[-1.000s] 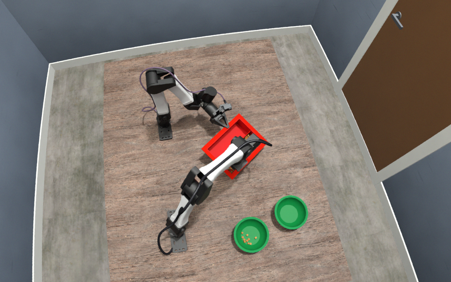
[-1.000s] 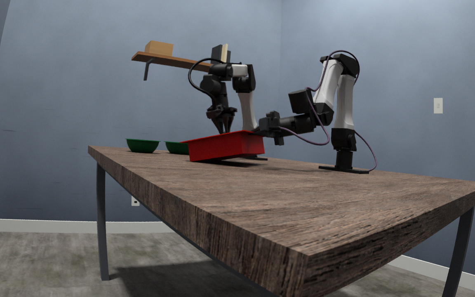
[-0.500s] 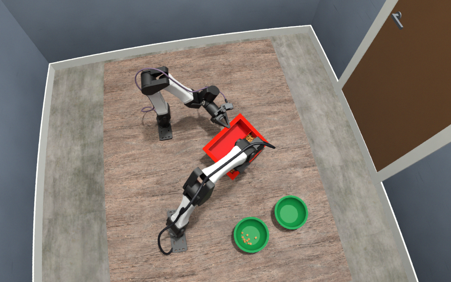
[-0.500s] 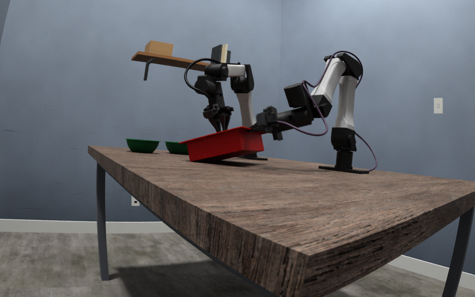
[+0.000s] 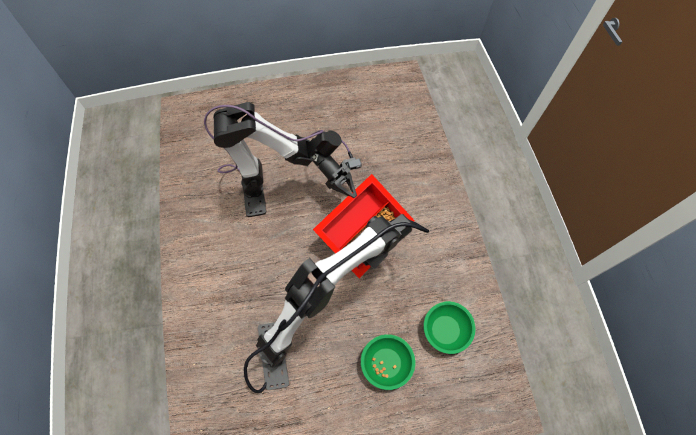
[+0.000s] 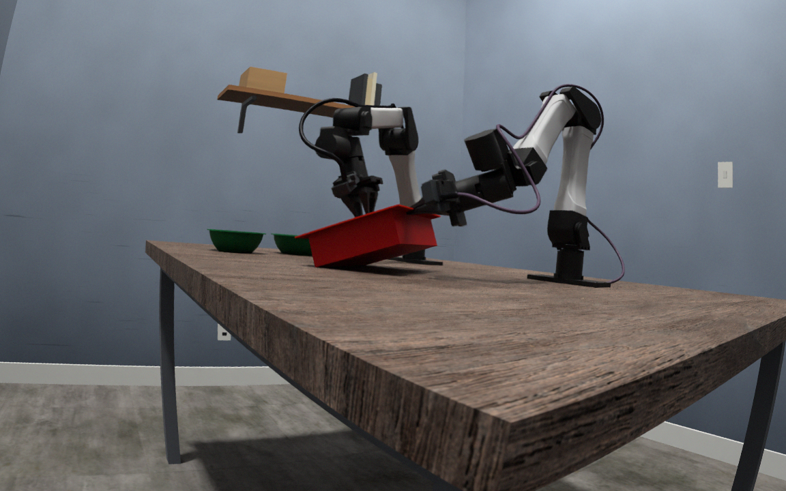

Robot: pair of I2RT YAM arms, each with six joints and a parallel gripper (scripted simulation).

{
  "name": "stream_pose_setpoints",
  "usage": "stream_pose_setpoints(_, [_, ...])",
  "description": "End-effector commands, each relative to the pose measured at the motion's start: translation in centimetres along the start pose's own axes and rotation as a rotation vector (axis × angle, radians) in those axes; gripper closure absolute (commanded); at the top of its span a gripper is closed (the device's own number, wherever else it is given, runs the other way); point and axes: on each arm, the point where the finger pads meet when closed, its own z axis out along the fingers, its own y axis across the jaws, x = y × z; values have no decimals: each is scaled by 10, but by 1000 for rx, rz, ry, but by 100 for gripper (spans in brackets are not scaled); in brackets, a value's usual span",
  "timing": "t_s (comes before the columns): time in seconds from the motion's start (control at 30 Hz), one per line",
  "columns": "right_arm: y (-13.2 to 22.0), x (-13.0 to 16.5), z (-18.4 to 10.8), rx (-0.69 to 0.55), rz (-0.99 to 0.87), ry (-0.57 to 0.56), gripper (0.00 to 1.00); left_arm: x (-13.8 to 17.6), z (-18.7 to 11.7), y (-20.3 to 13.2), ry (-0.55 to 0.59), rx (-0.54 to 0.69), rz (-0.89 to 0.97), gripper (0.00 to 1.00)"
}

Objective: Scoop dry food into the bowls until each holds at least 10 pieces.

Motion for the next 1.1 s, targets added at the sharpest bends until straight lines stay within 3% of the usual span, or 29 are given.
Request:
stream_pose_setpoints(0.0, [-1,-6,-6,-31,-15,-10,100,-4,1,-25,-11,9,77,100])
stream_pose_setpoints(0.07, [9,-11,-26,10,-28,-87,100,-11,-6,-33,-24,62,107,100])
stream_pose_setpoints(0.2, [4,-9,-7,-22,-26,-21,100,-11,-6,-36,-27,68,116,100])
stream_pose_setpoints(0.47, [4,-7,-29,3,-34,-77,100,-10,-5,-37,-22,68,118,100])
stream_pose_setpoints(1.07, [13,-13,-23,4,-48,-80,100,-10,-5,-36,-21,69,118,100])
